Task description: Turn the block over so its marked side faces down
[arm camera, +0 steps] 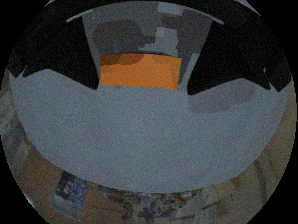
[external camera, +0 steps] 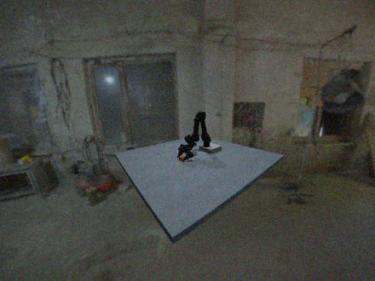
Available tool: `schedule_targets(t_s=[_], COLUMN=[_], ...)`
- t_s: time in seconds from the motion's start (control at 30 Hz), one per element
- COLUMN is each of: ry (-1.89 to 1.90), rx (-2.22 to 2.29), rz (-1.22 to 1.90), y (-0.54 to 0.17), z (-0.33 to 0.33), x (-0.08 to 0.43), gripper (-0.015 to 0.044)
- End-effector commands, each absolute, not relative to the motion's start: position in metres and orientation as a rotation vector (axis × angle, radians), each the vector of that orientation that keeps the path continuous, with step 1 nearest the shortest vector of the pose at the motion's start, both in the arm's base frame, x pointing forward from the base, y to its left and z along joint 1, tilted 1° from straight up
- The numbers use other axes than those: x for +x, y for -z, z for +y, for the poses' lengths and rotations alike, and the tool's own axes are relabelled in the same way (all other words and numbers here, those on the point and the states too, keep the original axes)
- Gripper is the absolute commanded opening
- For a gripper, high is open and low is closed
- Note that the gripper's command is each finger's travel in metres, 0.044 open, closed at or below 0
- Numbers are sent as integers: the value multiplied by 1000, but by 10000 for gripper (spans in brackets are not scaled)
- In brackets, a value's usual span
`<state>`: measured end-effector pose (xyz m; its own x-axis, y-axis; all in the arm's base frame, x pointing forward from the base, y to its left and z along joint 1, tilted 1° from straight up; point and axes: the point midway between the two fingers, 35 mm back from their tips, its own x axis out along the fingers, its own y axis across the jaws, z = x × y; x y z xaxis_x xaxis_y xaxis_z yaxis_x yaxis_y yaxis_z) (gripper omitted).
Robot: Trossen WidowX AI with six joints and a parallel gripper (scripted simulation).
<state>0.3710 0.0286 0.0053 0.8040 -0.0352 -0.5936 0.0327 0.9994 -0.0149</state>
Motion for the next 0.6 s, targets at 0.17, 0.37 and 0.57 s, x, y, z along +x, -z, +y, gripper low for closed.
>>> schedule_targets(t_s=[0.17,0.37,0.57], ry=[35,35,35], rx=[25,25,25], rz=[937,938,943], y=[-75,-75,-75], z=[27,27,27], x=[335,335,336], gripper=[440,440,440])
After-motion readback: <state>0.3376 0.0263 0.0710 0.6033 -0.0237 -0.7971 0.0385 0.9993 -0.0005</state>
